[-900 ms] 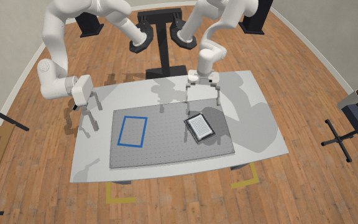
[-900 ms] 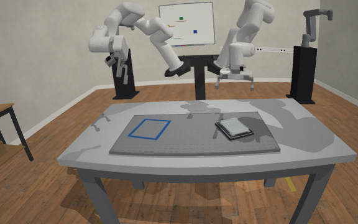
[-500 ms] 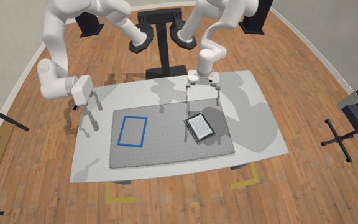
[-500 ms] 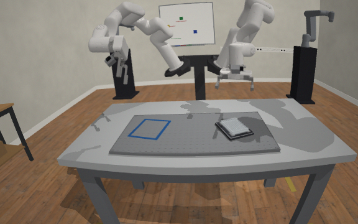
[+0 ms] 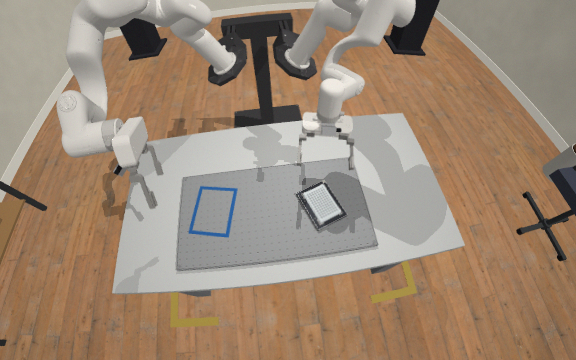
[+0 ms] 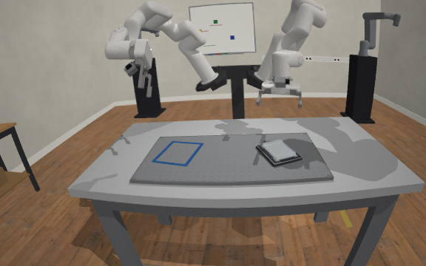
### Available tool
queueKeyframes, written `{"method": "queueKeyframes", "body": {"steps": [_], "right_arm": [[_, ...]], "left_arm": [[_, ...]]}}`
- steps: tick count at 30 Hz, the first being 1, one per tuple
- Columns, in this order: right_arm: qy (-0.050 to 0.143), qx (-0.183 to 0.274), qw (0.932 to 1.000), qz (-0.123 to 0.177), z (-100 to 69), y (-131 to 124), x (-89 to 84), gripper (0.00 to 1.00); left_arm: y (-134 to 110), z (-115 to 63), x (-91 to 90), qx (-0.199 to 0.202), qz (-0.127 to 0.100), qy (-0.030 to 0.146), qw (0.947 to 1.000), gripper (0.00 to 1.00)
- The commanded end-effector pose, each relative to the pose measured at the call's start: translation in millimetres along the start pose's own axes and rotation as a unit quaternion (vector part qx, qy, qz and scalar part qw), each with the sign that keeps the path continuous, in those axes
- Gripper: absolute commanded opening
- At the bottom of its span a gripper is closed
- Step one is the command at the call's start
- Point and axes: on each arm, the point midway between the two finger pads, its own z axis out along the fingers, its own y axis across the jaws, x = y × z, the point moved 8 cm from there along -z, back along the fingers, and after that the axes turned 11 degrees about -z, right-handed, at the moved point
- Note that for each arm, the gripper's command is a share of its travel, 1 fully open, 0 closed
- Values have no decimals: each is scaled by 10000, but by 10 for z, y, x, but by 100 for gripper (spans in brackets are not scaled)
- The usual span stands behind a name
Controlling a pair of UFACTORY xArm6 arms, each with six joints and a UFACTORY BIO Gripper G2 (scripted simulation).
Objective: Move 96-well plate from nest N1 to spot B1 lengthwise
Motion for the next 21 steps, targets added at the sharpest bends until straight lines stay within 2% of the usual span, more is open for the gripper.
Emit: {"method": "queueKeyframes", "body": {"steps": [1,7,11,21], "right_arm": [[-4,-24,10000,-33,-52,-3,-8,100],[14,-39,9999,-111,-113,-43,2,100],[45,-64,9997,-241,-214,-110,20,100],[192,-150,9965,-804,-648,-441,120,100]], "left_arm": [[1,10,-13,0,1,-17,10000,100],[1,10,-13,0,1,-17,10000,100],[1,10,-13,0,1,-17,10000,100],[1,10,-13,0,1,-17,10000,100]]}}
